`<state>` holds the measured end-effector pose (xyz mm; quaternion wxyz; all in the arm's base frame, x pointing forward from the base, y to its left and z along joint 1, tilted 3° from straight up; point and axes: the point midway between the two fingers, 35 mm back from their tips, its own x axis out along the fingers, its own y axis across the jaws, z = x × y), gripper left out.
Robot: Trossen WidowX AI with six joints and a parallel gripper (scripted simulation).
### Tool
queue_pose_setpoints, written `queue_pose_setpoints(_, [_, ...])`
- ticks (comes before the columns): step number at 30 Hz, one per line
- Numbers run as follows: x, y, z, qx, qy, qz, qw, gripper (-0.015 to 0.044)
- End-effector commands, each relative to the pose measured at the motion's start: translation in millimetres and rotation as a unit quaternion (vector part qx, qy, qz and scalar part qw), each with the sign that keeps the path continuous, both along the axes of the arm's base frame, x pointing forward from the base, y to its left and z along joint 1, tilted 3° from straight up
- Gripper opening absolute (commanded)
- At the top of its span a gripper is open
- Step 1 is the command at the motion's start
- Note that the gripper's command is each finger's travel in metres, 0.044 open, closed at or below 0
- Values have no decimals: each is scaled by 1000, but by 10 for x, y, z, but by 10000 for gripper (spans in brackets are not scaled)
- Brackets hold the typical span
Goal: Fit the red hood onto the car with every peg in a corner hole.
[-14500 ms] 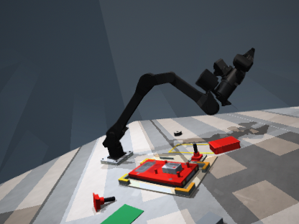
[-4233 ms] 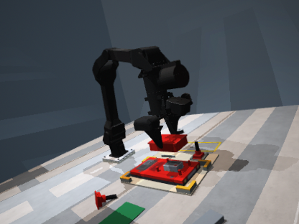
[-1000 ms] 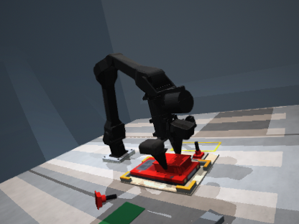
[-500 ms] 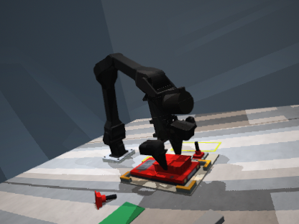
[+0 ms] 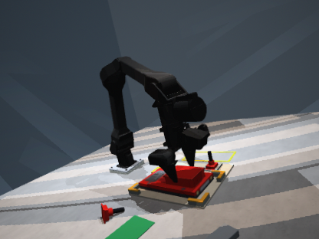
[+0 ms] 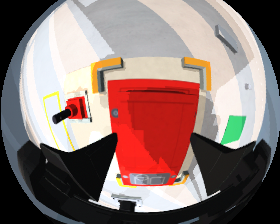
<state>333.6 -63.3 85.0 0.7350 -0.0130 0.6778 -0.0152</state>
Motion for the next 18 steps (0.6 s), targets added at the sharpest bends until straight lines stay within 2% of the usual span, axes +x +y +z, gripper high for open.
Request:
queue_pose_setpoints(1, [1, 0, 16, 0, 0, 0, 1000, 440])
queue_pose_setpoints(11, [-49, 32, 683, -2, 1, 0, 1000, 440])
queue_pose_setpoints(18, [-53, 33, 698, -2, 1, 0, 1000, 440])
